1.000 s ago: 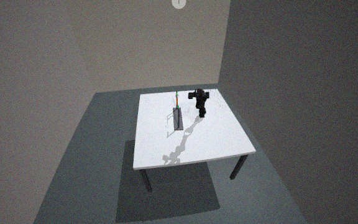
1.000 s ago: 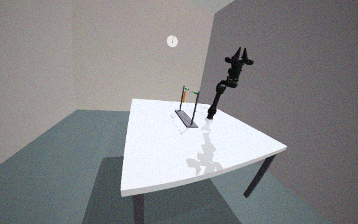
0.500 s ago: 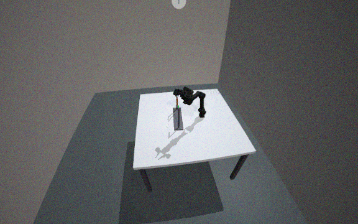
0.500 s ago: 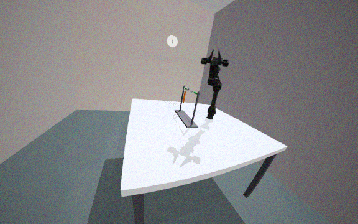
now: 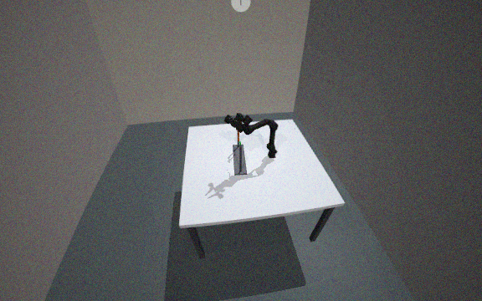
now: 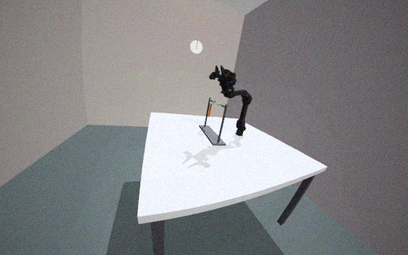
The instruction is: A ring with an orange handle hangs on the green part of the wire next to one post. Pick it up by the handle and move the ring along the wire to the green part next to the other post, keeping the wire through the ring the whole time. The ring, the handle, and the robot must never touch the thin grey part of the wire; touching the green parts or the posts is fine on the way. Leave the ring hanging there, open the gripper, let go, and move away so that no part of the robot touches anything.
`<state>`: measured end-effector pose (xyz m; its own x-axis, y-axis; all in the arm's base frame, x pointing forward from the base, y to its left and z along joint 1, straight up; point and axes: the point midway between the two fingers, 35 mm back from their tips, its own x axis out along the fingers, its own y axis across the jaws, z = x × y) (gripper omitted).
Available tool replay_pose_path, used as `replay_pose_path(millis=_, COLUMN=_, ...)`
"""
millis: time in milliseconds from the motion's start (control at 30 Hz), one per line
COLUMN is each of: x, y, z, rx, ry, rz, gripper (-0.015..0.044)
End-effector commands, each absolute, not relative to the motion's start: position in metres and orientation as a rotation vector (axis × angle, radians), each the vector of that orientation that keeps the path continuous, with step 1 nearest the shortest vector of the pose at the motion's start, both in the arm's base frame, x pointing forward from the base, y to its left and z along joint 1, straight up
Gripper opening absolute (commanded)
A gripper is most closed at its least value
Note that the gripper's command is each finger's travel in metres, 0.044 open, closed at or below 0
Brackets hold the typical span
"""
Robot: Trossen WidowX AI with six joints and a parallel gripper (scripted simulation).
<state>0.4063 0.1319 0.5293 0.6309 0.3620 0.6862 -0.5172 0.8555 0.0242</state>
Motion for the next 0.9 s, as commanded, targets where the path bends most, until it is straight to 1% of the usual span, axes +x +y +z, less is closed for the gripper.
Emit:
replay_pose_path(millis=0, x=0.412, y=0.094, z=0.516, rx=0.184, ry=-0.685, rz=0.447, gripper=0.016)
replay_pose_path(millis=200, x=0.419, y=0.029, z=0.487, rx=0.121, ry=-0.596, rz=0.331, gripper=0.016)
replay_pose_path(millis=433, x=0.411, y=-0.047, z=0.451, rx=0.077, ry=-0.488, rz=0.192, gripper=0.016)
replay_pose_path(millis=633, x=0.391, y=-0.107, z=0.42, rx=0.063, ry=-0.397, rz=0.07, gripper=0.016)
replay_pose_path(millis=867, x=0.355, y=-0.169, z=0.381, rx=0.074, ry=-0.297, rz=-0.074, gripper=0.016)
